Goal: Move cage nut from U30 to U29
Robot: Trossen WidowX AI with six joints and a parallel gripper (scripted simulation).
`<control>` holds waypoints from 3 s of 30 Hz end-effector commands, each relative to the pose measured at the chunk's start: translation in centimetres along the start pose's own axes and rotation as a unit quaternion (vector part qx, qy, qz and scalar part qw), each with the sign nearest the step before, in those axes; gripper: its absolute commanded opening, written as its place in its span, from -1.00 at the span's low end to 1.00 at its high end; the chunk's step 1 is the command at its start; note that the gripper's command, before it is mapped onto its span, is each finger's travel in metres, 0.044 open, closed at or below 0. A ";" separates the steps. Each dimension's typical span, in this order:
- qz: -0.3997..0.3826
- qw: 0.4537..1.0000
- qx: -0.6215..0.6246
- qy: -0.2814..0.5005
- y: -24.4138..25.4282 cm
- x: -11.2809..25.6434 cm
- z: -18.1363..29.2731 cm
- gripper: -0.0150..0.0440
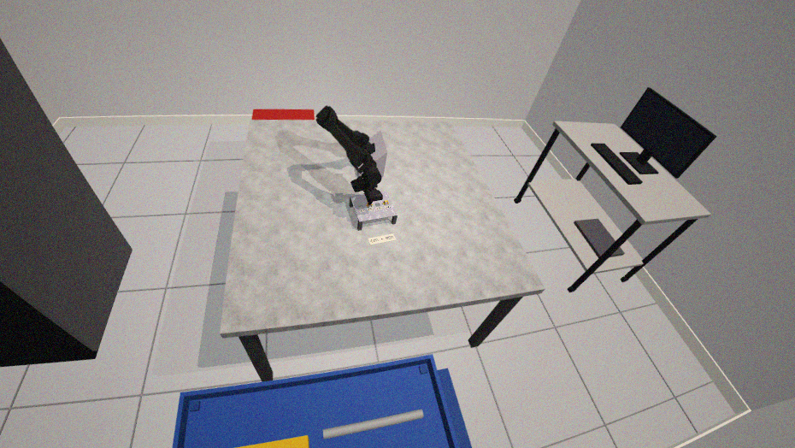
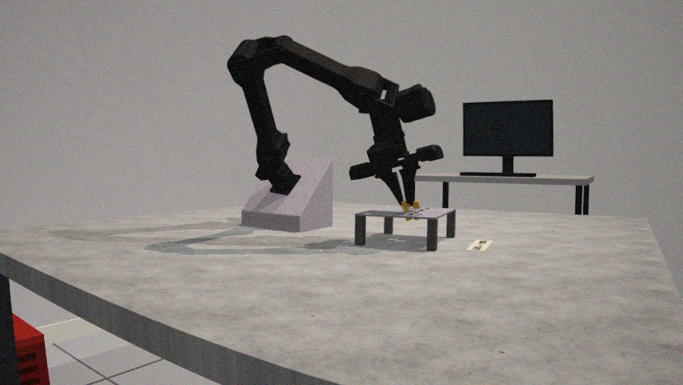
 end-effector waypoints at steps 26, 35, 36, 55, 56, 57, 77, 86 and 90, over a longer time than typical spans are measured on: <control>-0.023 1.000 0.003 0.003 -0.4 -0.1 0.0 -0.40; -0.026 1.000 0.003 0.003 -0.4 -0.1 0.0 -0.40; -0.026 1.000 0.003 0.003 -0.4 -0.1 0.0 -0.40; -0.039 0.999 0.003 0.003 -0.6 -0.1 0.1 -0.40; -0.039 0.999 0.003 0.003 -0.7 -0.1 0.1 -0.40; -0.040 0.999 0.003 0.003 -0.7 -0.1 0.1 -0.40; -0.052 0.999 0.004 0.004 -0.9 -0.2 0.2 -0.40; -0.058 0.998 0.004 0.004 -1.0 -0.2 0.2 -0.40; -0.060 0.998 0.004 0.004 -1.0 -0.2 0.2 -0.40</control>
Point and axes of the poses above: the point midway between the two fingers, 35 mm back from their tips, its own x axis back along the fingers, its own y axis across the jaws, z = x × y, the point moved 2 cm from there along x, back along the fingers, and after that the axes turned 2 degrees about -x, right-handed, at the moved point
